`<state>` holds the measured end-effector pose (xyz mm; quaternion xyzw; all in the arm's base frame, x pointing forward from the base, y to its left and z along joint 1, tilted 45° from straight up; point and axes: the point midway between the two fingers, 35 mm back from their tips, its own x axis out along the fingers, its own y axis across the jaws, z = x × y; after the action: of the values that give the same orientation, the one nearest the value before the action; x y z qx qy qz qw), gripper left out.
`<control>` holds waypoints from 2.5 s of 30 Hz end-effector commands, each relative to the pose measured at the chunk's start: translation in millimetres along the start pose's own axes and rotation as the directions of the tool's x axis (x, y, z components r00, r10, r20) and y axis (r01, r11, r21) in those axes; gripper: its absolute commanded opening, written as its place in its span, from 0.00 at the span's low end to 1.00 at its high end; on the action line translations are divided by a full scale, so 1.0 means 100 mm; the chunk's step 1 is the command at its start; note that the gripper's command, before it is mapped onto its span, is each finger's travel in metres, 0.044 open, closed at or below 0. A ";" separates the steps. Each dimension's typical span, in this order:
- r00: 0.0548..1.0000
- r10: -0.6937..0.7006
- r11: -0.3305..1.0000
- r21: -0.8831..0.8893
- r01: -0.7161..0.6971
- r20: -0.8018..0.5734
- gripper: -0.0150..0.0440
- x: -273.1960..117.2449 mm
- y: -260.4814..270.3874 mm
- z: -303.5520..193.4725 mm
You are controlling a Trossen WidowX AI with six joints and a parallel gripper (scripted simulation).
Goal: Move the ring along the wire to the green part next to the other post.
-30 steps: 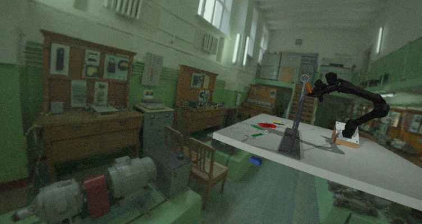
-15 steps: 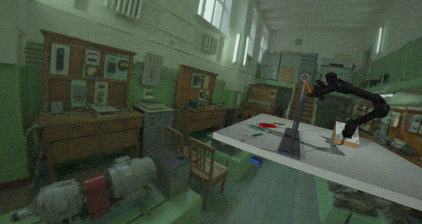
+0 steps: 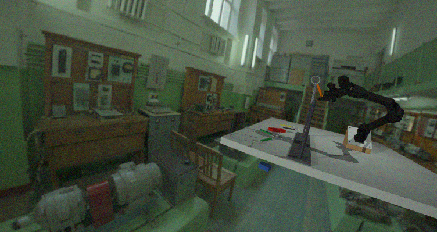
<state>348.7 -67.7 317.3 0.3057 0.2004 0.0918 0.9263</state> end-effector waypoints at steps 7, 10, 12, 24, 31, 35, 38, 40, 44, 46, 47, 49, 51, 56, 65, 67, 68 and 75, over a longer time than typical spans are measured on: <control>0.998 0.066 0.990 0.125 -0.068 0.019 0.00 0.01 0.05 -0.01; 0.996 0.085 0.983 0.160 -0.088 0.026 0.00 0.01 0.07 -0.01; 0.995 0.098 0.978 0.184 -0.102 0.032 0.00 0.01 0.08 -0.01; 0.984 0.165 0.933 0.313 -0.178 0.069 0.00 0.01 0.15 0.01; 0.974 0.204 0.893 0.389 -0.225 0.096 0.00 0.01 0.19 0.03; 0.968 0.224 0.867 0.431 -0.251 0.113 0.00 0.00 0.22 0.04; 0.963 0.239 0.845 0.461 -0.270 0.126 0.00 0.00 0.23 0.04; 0.959 0.249 0.830 0.480 -0.283 0.135 0.00 0.00 0.24 0.05; 0.951 0.267 0.798 0.518 -0.308 0.154 0.00 0.00 0.26 0.06; 0.947 0.276 0.781 0.536 -0.320 0.164 0.00 -0.01 0.27 0.07; 0.945 0.280 0.772 0.545 -0.326 0.169 0.00 -0.01 0.28 0.07; 0.941 0.288 0.754 0.563 -0.338 0.179 0.00 -0.01 0.29 0.08; 0.936 0.296 0.736 0.580 -0.350 0.189 0.00 -0.01 0.30 0.09; 0.925 0.315 0.687 0.620 -0.378 0.215 0.00 -0.02 0.32 0.10; 0.902 0.343 0.592 0.685 -0.426 0.264 0.00 -0.04 0.36 0.14; 0.896 0.348 0.569 0.697 -0.436 0.276 0.00 -0.04 0.37 0.15; 0.893 0.351 0.558 0.704 -0.440 0.281 0.00 -0.04 0.37 0.15; 0.873 0.366 0.475 0.743 -0.472 0.322 0.00 -0.06 0.40 0.19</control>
<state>349.6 -46.6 356.7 0.7185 0.0896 0.1957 0.6614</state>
